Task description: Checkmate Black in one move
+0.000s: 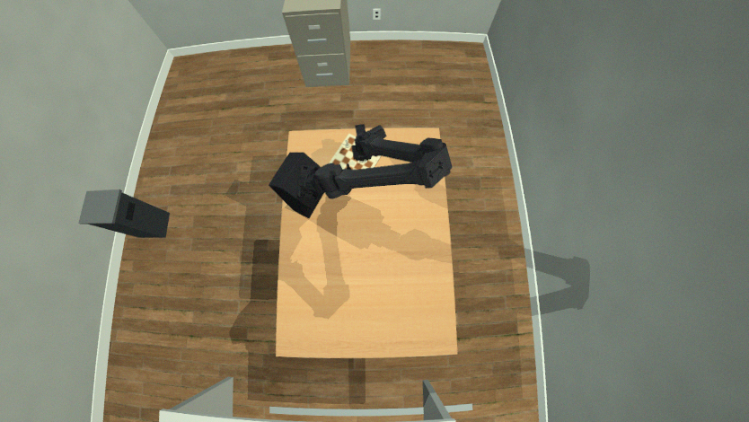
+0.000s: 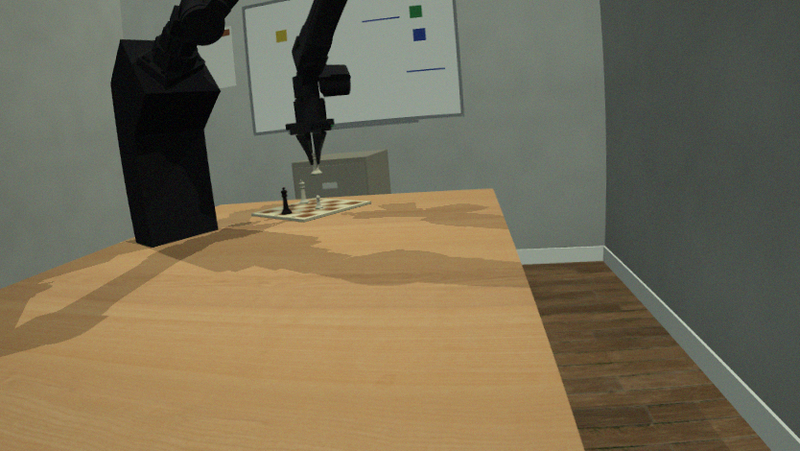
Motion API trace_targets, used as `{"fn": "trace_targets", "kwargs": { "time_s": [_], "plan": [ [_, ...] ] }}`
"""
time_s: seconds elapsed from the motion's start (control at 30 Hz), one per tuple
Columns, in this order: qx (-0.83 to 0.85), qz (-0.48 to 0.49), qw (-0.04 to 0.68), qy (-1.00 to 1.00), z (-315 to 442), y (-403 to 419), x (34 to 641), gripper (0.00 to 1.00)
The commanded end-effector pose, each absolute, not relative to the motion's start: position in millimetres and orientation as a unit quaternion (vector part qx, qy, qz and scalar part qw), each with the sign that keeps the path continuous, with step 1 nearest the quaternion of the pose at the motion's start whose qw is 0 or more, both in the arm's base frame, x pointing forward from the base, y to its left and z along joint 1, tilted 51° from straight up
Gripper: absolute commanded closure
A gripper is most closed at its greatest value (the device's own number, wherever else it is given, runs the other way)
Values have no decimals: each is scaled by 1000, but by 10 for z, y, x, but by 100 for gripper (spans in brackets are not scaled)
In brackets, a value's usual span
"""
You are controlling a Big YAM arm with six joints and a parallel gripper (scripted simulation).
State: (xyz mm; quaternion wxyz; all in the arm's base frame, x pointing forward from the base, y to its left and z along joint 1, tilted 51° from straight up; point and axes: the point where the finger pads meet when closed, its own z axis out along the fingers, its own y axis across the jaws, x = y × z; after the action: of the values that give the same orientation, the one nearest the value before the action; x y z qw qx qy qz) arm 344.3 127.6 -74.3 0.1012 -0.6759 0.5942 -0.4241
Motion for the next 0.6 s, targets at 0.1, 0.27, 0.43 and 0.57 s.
{"fn": "trace_targets", "kwargs": {
  "time_s": [0.1,0.27,0.43,0.57],
  "plan": [
    [-653,-420,103,622,-633,1238,3376,100],
    [-667,-417,101,609,-713,1320,3307,100],
    [-664,-417,104,612,-723,1324,3309,100],
    [-623,-409,135,653,-826,1417,3258,100]
  ]
}}
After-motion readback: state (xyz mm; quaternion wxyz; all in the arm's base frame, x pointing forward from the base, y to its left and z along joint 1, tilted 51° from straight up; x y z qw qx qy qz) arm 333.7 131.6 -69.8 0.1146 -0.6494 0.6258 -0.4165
